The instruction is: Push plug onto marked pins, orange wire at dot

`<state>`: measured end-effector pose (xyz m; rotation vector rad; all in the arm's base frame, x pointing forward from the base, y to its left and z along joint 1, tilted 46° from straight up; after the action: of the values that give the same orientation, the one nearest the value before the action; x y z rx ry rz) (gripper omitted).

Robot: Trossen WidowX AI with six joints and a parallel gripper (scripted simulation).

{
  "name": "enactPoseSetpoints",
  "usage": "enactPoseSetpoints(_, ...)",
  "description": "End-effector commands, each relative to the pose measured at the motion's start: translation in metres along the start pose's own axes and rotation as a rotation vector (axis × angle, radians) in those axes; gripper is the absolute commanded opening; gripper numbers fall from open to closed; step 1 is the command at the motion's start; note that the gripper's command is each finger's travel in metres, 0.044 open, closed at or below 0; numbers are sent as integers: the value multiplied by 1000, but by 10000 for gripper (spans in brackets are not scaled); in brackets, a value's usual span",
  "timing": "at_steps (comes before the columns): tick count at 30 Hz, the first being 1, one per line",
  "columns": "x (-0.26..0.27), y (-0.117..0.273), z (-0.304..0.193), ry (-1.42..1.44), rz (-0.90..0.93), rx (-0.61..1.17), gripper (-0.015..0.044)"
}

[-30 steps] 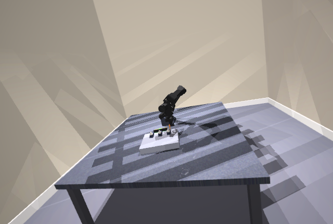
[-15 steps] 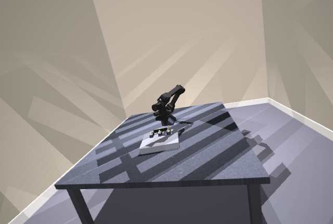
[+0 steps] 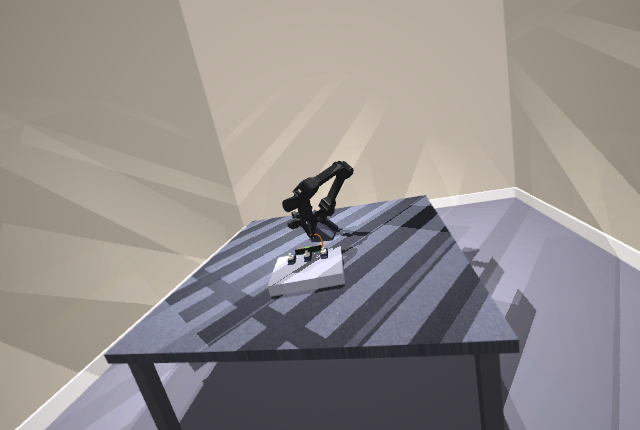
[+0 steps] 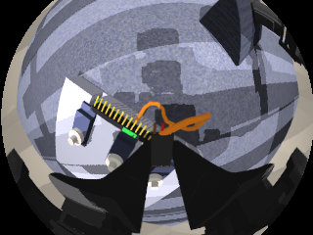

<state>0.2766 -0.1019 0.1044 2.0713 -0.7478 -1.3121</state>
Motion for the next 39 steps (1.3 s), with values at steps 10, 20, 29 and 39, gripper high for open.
enactPoseSetpoints(10,11,-6,51,-471,-14,-6,0)
enactPoseSetpoints(20,12,-20,60,-556,-18,-6,0)
enactPoseSetpoints(29,10,-47,60,-555,-20,-5,0)
enactPoseSetpoints(39,16,-44,35,-554,-19,-4,0)
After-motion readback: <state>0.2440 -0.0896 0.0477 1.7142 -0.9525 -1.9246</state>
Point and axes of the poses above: the point midway between the two fingers, 35 mm back from their tips, its own y axis back along the fingers, its own x axis across the jaws, z = x × y, the point moved 5 cm from there along y, back along the fingers, and after that the axes turned 15 degrees about -y, right-handed, at the moved point
